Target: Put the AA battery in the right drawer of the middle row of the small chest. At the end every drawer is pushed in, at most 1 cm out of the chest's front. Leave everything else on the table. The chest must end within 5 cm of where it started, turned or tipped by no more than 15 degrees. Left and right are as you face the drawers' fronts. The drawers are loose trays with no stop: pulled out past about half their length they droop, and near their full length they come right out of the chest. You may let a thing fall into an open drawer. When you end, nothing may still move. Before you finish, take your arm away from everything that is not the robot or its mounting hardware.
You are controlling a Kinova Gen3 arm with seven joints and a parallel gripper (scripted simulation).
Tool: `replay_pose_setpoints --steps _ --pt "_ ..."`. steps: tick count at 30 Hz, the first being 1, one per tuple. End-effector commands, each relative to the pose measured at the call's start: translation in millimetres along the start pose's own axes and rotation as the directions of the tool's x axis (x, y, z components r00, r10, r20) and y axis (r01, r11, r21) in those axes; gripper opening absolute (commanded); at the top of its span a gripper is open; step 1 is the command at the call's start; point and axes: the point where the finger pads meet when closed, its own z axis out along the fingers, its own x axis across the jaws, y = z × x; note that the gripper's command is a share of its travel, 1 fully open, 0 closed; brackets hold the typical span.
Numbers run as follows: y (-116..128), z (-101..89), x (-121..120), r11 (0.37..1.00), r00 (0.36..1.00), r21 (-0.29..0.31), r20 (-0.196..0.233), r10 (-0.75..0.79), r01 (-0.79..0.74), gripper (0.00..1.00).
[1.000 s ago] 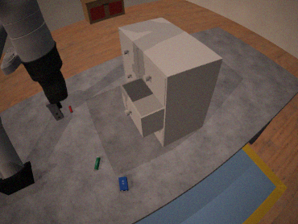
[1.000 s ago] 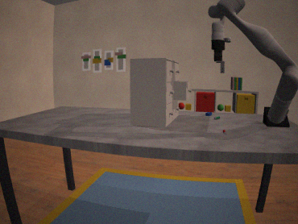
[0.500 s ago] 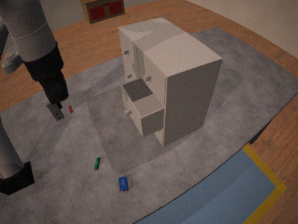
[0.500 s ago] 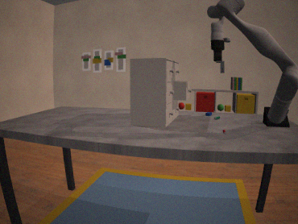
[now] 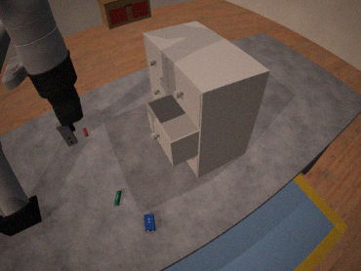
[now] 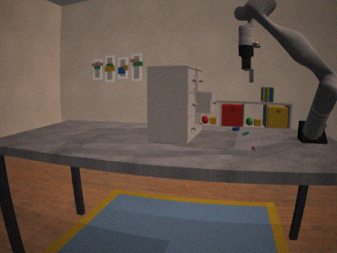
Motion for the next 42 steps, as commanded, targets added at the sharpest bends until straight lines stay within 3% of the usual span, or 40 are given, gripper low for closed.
replay_pose_setpoints --steps 1,12,21,27,29,42 --pt "0.1 -0.5 -0.3 1.0 1.0 -0.001 0.001 -0.001 0.001 0.67" --pt "3.7 13.6 -5.7 0.997 0.997 -0.005 0.0 -0.077 0.077 0.67" --pt "13.2 56.1 -19.3 0.955 0.955 -0.013 -0.001 -0.298 0.298 0.67" --pt "19.6 95.2 -28.0 0.875 0.875 -0.017 0.001 -0.484 0.484 0.67" --pt "19.6 95.2 -28.0 0.875 0.875 -0.017 0.001 -0.484 0.484 0.67" --pt "24.2 170.1 -34.8 0.622 0.622 -0.012 0.002 -0.783 0.783 0.67"
